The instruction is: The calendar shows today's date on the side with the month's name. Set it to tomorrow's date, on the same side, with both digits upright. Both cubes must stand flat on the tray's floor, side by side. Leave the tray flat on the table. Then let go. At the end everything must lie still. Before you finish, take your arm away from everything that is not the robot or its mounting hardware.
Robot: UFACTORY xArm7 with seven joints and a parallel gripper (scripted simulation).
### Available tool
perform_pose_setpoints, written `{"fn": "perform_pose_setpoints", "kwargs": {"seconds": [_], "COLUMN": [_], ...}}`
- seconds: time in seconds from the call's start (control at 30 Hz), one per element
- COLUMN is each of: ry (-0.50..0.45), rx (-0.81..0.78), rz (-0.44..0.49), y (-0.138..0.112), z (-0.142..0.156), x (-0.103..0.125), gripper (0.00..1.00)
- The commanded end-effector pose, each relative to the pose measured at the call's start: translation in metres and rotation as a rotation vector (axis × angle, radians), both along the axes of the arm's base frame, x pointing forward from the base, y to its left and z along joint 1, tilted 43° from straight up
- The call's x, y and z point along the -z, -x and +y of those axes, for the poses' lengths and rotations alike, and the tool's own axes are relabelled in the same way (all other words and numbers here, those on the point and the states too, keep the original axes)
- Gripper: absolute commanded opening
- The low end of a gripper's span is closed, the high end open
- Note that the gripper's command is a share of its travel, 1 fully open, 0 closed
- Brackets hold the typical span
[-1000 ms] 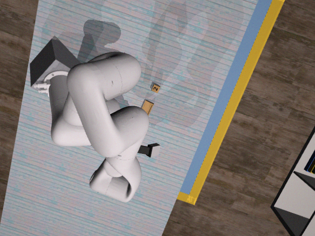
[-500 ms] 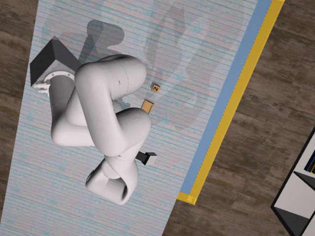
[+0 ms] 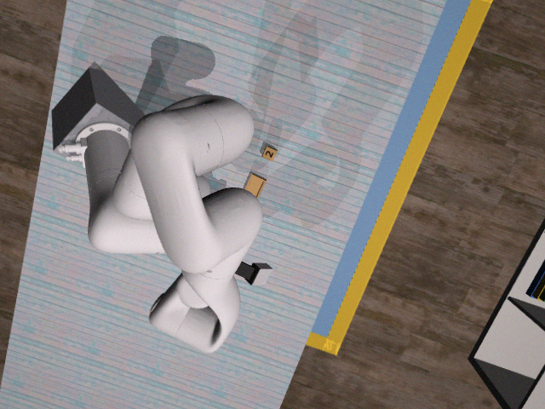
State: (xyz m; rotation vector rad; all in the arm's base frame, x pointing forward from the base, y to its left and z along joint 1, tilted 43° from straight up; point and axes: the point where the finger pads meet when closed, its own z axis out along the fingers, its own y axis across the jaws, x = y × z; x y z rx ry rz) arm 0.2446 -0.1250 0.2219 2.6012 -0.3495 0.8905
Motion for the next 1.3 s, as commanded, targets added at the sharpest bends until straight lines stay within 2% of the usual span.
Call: {"fn": "perform_pose_setpoints", "kwargs": {"seconds": [0.0,0.47,0.8,1.27], "ry": [0.001,0.001,0.001,0.001], "rx": [-0.001,-0.001,-0.001,-0.001], "rz": [-0.002,-0.002,-0.002,-0.002], "y": [-0.004,-0.039,-0.049,-0.05], "z": [-0.002,-0.028,-0.035,-0.036], "x": [0.004,0.05,0.063,0.064], "gripper": [0.27,0.27,0.27,0.27]}}
